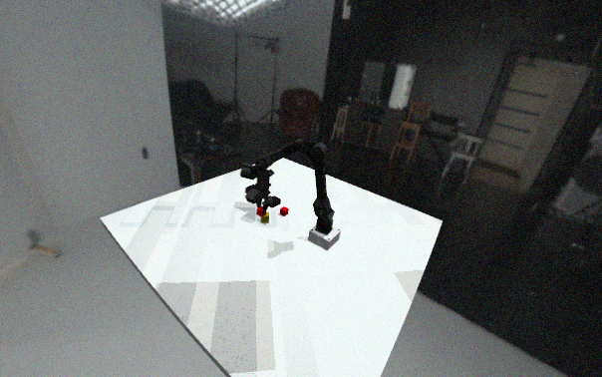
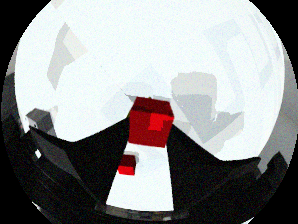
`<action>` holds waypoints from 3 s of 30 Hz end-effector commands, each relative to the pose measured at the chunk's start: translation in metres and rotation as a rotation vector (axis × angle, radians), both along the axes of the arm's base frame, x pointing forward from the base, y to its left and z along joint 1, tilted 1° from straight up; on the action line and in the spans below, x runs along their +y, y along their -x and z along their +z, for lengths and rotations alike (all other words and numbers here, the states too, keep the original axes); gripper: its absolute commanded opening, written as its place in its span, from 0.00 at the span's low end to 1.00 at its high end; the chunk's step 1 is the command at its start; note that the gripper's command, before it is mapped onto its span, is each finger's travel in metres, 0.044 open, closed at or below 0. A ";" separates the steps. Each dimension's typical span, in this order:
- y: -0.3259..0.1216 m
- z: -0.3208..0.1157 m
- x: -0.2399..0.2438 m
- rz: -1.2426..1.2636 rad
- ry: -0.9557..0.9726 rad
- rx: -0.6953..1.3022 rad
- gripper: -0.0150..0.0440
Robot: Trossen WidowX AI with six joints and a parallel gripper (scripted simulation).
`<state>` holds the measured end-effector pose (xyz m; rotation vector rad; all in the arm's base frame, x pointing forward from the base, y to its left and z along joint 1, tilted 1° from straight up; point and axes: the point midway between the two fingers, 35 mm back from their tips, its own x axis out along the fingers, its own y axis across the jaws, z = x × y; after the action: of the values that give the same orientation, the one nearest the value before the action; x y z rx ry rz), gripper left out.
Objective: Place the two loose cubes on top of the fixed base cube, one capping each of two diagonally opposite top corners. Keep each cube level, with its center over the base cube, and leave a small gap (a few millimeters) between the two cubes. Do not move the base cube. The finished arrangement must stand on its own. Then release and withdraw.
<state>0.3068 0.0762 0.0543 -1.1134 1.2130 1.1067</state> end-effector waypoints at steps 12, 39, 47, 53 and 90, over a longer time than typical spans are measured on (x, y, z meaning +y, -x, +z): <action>0.002 -0.004 0.000 0.004 0.000 0.013 0.43; 0.002 -0.006 0.000 0.004 0.000 0.013 0.43; 0.002 -0.006 0.000 0.004 0.000 0.013 0.43; 0.002 -0.006 0.000 0.004 0.000 0.013 0.52; 0.002 0.025 -0.001 0.000 0.001 0.005 0.60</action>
<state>0.3030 0.0748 0.0716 -1.1074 1.2318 1.1165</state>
